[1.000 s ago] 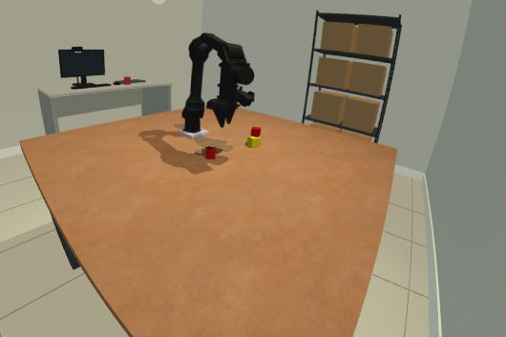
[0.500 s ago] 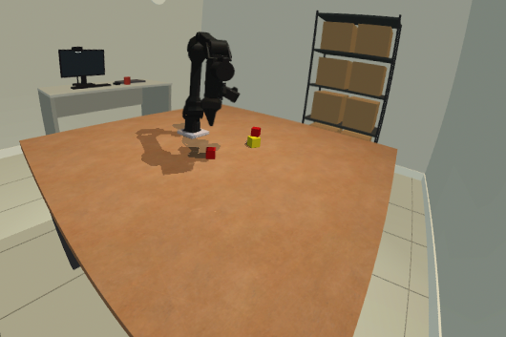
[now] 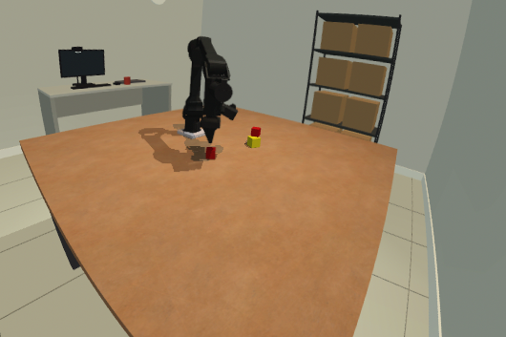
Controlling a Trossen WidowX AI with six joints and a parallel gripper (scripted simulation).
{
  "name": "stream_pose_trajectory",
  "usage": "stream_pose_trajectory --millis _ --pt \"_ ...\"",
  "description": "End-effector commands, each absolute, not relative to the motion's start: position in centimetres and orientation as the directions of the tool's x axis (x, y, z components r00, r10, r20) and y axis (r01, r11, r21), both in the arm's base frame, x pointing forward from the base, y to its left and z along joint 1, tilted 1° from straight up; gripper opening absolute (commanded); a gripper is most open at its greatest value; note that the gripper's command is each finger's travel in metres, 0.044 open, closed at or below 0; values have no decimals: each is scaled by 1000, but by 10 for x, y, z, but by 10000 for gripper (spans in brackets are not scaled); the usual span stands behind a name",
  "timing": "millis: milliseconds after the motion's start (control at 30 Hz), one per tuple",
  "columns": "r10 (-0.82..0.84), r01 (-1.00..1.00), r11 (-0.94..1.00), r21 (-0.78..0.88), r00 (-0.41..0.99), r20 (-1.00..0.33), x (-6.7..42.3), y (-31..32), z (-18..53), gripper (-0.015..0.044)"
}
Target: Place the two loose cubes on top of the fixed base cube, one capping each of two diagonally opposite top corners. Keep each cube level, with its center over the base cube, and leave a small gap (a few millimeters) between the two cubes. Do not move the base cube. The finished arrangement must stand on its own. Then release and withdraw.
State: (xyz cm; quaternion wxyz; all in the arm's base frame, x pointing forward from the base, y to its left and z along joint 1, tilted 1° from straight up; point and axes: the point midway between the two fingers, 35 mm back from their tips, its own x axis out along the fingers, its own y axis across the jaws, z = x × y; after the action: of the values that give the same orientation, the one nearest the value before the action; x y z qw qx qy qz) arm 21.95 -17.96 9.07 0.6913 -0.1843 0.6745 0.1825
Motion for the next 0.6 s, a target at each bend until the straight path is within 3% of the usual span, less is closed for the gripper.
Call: stream_pose_trajectory --millis 0,567 --pt "-1 -506 863 -17 32 -999 221 -180 84 265" --pt "-1 -506 863 -17 32 -999 222 -180 55 265"
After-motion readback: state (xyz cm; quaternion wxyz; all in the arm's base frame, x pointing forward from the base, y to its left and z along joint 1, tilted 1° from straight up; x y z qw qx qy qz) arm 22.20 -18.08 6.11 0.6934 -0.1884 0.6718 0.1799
